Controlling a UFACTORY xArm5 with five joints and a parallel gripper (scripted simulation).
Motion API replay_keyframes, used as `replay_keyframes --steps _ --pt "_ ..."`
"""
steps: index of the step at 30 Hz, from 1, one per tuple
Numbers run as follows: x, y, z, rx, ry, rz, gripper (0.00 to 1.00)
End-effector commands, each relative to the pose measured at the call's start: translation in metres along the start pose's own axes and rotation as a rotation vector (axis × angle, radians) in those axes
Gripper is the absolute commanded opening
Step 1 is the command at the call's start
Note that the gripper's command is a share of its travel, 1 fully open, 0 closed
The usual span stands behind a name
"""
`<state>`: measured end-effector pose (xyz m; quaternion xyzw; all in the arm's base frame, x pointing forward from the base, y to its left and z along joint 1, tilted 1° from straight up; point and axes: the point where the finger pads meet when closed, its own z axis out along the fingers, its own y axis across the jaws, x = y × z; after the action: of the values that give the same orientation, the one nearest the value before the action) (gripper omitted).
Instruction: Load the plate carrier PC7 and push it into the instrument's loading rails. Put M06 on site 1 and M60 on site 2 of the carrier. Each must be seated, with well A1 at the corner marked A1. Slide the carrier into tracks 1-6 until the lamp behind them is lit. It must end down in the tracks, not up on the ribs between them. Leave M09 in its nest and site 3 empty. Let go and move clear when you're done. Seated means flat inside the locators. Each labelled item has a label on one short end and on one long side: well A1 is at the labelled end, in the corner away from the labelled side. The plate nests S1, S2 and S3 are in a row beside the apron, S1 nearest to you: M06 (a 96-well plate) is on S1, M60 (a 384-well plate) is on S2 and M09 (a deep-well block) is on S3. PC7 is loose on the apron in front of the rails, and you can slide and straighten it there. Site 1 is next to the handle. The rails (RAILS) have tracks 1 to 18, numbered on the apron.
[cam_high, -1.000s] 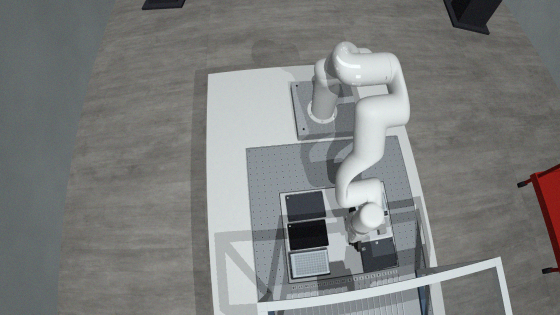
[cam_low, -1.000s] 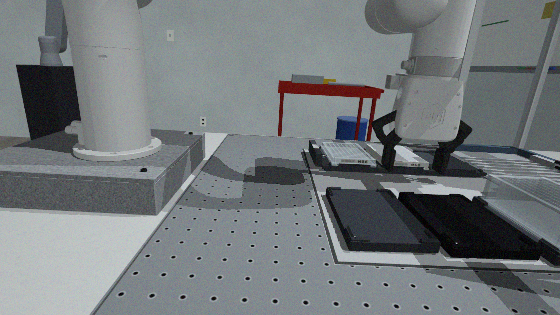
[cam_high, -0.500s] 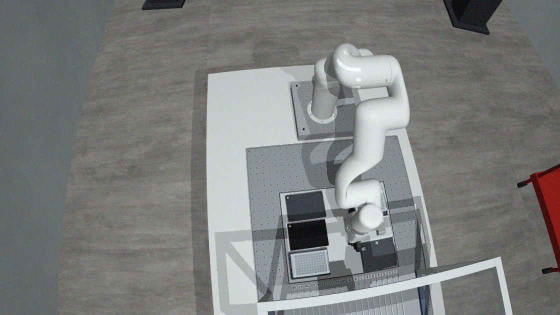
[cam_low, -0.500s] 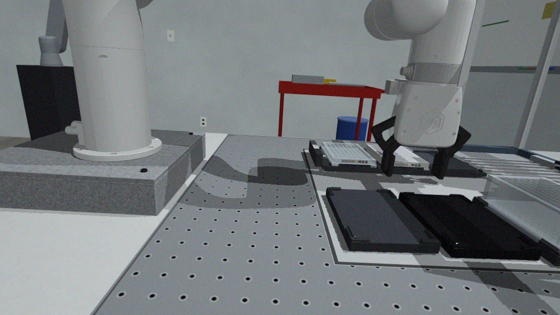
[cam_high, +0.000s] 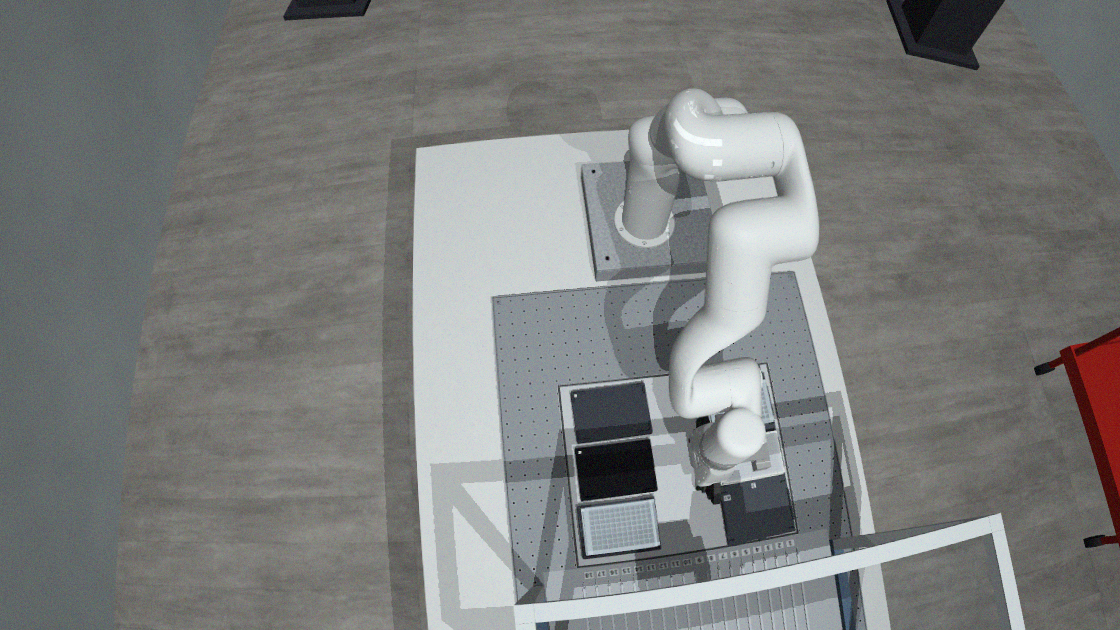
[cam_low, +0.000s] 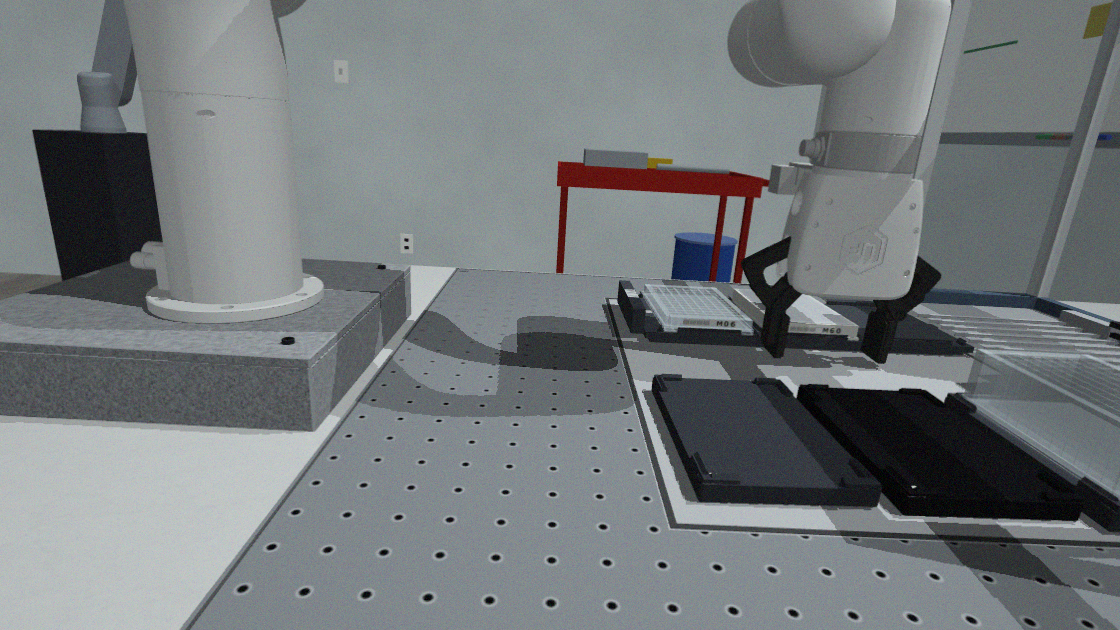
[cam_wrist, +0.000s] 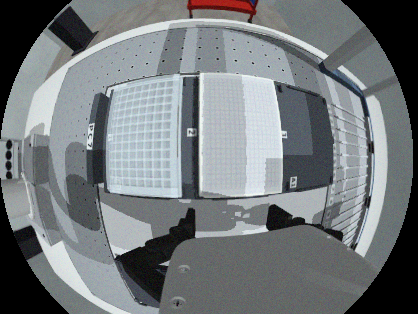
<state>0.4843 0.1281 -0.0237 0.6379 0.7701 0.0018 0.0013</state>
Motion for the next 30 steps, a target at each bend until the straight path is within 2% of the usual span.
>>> replay_keyframes --steps 1,30 --pt "0.000 0.001 -0.001 -0.004 0.000 0.000 1.00" --pt "0.013 0.001 -0.001 -0.004 0.000 0.000 1.00"
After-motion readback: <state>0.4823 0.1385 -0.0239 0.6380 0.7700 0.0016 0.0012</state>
